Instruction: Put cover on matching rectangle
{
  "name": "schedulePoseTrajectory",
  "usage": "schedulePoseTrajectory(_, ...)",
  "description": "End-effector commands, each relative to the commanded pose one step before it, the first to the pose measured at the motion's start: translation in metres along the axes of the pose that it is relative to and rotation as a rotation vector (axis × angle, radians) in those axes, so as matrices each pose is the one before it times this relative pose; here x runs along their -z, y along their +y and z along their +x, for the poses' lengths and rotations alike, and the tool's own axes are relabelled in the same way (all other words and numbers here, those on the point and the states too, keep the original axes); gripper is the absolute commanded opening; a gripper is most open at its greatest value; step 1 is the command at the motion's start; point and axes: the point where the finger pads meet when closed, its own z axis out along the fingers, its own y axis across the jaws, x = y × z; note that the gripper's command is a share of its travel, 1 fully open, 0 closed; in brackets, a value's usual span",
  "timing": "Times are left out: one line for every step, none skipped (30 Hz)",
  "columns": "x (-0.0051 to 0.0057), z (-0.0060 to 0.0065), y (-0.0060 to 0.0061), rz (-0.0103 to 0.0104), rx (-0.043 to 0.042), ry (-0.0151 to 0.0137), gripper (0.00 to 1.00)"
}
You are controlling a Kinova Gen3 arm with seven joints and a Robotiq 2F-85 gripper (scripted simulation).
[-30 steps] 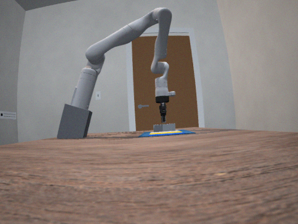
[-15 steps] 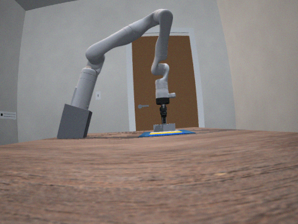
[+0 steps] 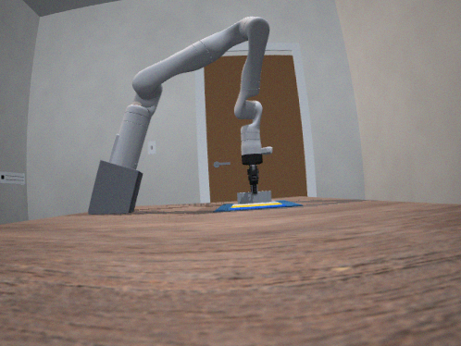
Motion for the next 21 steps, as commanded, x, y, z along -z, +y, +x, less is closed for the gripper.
schedulePoseTrajectory(-0.00332,0.00043,-0.00291,0.0066,-0.00657,0.00048,1.0)
schedulePoseTrajectory(0.0,0.0,0.0,0.0,0.0,0.0,1.0)
schedulePoseTrajectory(-0.00062,-0.00047,0.00022,-0.0004,0.00038,-0.00077,1.0)
schedulePoseTrajectory(-0.00054,0.00025,-0.00012,0.00016,-0.00016,0.00032,1.0)
schedulePoseTrajectory(-0.00049,0.00022,-0.00011,0.00014,-0.00014,0.00028,1.0)
schedulePoseTrajectory(-0.00045,0.00006,-0.00003,0.00002,-0.00003,0.00005,1.0)
schedulePoseTrajectory(-0.00041,-0.00005,0.00002,-0.00006,0.00006,-0.00012,1.0)
schedulePoseTrajectory(-0.00037,-0.00007,0.00003,-0.00008,0.00008,-0.00015,1.0)
schedulePoseTrajectory(-0.00032,-0.00005,0.00002,-0.00006,0.00006,-0.00012,1.0)
schedulePoseTrajectory(-0.00027,-0.00003,0.00001,-0.00004,0.00004,-0.00007,1.0)
schedulePoseTrajectory(-0.00022,-0.00002,0.00001,-0.00003,0.00003,-0.00005,1.0)
schedulePoseTrajectory(-0.00018,-0.00002,0.00001,-0.00003,0.00002,-0.00005,1.0)
schedulePoseTrajectory(-0.00014,-0.00003,0.00001,-0.00003,0.00003,-0.00005,1.0)
schedulePoseTrajectory(-0.00011,-0.00003,0.00001,-0.00003,0.00003,-0.00005,1.0)
schedulePoseTrajectory(-0.00007,-0.00003,0.00001,-0.00002,0.00002,-0.00005,1.0)
schedulePoseTrajectory(-0.00005,-0.00002,0.00001,-0.00002,0.00002,-0.00004,1.0)
schedulePoseTrajectory(-0.00003,-0.00002,0.00001,-0.00001,0.00001,-0.00003,1.0)
schedulePoseTrajectory(0.0,0.0,0.0,0.0,0.0,0.0,1.0)
schedulePoseTrajectory(0.0,0.0,0.0,0.0,0.0,0.0,1.0)
schedulePoseTrajectory(-0.00001,-0.00003,0.00001,-0.00002,0.00002,-0.00004,1.0)
schedulePoseTrajectory(0.0,0.0,0.0,0.0,0.0,0.0,1.0)
